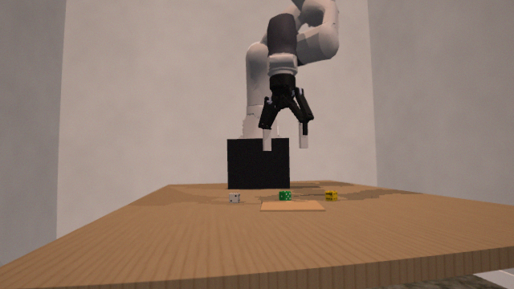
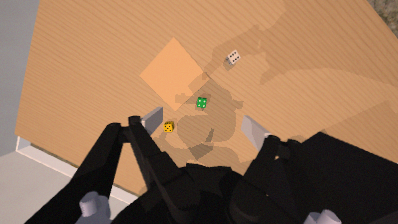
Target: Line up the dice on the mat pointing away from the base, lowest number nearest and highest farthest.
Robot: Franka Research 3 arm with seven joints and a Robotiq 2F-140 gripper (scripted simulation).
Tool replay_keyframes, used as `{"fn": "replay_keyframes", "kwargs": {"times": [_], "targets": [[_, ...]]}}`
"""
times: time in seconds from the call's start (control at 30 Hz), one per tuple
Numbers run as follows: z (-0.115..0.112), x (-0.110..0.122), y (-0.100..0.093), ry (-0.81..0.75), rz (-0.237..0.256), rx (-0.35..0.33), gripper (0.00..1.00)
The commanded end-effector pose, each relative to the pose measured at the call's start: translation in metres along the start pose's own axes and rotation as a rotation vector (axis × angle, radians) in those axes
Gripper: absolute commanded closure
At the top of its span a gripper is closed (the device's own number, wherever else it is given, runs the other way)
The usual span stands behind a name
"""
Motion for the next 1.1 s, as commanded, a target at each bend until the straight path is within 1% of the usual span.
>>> {"fn": "replay_keyframes", "kwargs": {"times": [0.0,0.37,0.4,0.5,0.8,0.87,0.9,1.07], "targets": [[-0.0001,-0.0004,-0.0002,0.008,-0.001,0.000,0.00],[0.0000,-0.0001,0.0002,0.018,0.000,0.000,0.00],[0.0001,-0.0001,0.0007,0.047,0.000,0.000,0.00],[0.0002,-0.0004,0.0037,0.208,0.000,0.001,0.00],[0.0003,-0.0007,0.0070,0.377,-0.001,0.001,0.00],[0.0003,-0.0007,0.0070,0.377,-0.001,0.001,0.00],[0.0004,-0.0007,0.0079,0.424,-0.001,0.001,0.00],[0.0004,-0.0008,0.0096,0.507,-0.001,0.001,0.00]]}}
Point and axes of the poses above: the point where the finger pads meet when closed, its own y axis out along the fingers, its own x axis across the jaws, z = x × y, the point moved 9 cm from there along -y, back along the fingers, and after that the axes turned 8 degrees about y, right-handed, at the moved point
